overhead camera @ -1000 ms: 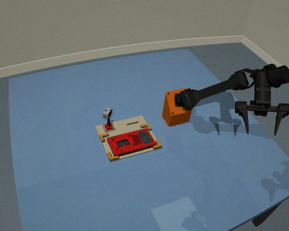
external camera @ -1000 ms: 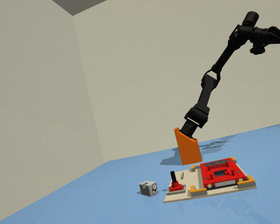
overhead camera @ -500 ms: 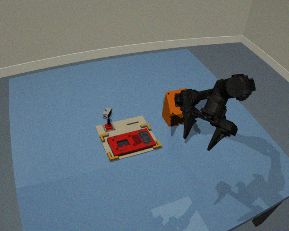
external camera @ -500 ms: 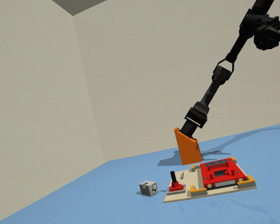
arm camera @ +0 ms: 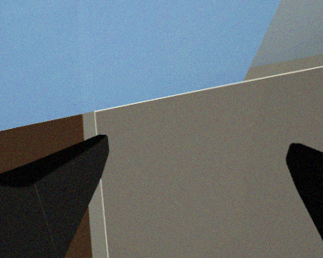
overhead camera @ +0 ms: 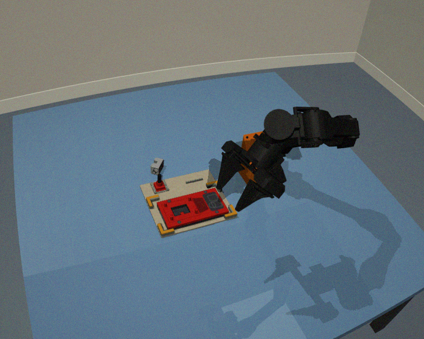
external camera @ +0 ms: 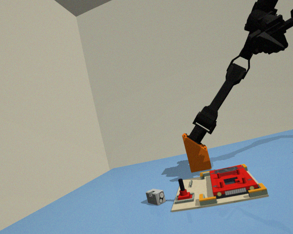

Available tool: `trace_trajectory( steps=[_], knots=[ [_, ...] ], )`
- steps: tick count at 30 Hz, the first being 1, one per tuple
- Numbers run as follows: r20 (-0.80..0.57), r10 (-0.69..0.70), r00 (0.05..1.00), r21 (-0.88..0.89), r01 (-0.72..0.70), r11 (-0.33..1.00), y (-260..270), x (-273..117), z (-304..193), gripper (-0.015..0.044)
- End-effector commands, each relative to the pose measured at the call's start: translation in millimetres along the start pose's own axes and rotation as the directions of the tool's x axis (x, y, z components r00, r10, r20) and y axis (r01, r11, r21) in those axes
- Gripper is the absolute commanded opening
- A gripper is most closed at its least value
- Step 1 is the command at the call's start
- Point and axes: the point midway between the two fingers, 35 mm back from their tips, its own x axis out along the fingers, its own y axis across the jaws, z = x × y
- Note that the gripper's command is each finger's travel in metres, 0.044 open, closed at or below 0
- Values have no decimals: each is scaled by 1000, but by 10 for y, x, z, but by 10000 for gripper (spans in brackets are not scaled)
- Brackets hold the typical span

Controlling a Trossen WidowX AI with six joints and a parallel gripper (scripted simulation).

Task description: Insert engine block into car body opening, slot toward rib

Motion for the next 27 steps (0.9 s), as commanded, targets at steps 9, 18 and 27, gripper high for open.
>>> trace_trajectory(
  steps=[9,18,27],
  knots=[
    [126,281,951,173,-300,938,1650,614,-597,440],
    [328,392,860,271,-483,833,3198,790,-607,440],
    [549,345,761,351,-585,731,4557,720,-113,440]
  ],
)
